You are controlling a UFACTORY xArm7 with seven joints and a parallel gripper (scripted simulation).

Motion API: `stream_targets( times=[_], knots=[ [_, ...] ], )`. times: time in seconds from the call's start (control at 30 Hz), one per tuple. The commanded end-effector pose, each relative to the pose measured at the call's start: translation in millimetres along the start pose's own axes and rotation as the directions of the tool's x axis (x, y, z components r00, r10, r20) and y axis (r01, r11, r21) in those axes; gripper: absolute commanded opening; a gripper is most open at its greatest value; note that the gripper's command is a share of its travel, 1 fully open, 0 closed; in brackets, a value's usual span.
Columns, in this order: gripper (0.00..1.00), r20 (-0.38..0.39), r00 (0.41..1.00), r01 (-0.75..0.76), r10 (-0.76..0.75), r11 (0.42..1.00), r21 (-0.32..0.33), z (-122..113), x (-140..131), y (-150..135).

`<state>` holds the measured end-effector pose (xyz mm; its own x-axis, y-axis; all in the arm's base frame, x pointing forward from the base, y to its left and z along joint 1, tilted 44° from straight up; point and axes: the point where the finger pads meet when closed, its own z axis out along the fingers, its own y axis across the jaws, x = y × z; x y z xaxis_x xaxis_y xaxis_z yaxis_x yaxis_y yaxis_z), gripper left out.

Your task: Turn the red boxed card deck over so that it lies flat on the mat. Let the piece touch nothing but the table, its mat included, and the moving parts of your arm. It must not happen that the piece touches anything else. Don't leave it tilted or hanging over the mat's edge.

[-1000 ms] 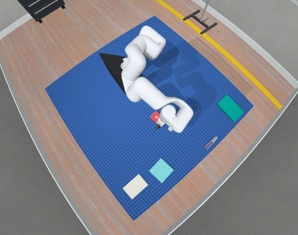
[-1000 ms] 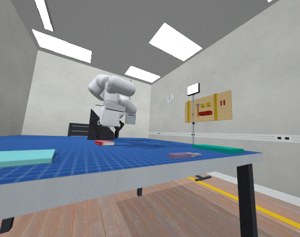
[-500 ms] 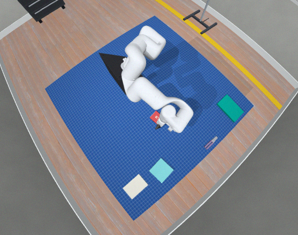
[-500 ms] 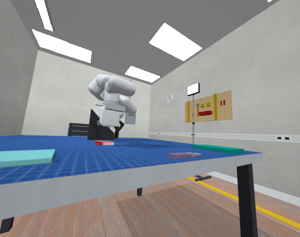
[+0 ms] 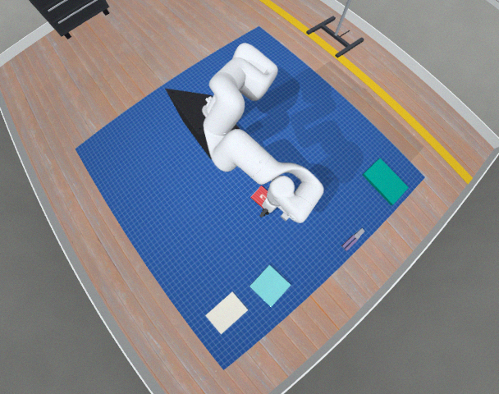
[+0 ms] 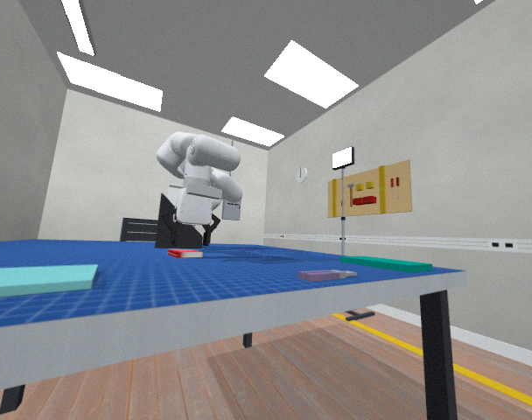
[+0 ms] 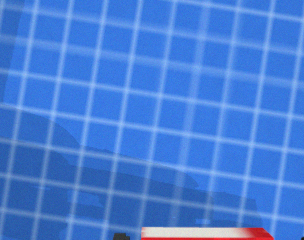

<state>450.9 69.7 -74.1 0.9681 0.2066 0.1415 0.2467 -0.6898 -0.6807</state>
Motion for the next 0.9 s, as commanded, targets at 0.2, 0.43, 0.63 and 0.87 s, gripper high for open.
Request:
stream_targets(
  times=[0.2, 0.43, 0.63, 0.87],
  knots=[
    [0.98, -0.003, 1.000, 0.000, 0.000, 1.000, -0.001, 2, 1, 0],
    [0.98, -0.003, 1.000, 0.000, 0.000, 1.000, -0.001, 6, 1, 0],
    [0.98, -0.003, 1.000, 0.000, 0.000, 1.000, -0.001, 10, 1, 0],
    [0.98, -0.003, 1.000, 0.000, 0.000, 1.000, -0.001, 13, 1, 0]
  ],
)
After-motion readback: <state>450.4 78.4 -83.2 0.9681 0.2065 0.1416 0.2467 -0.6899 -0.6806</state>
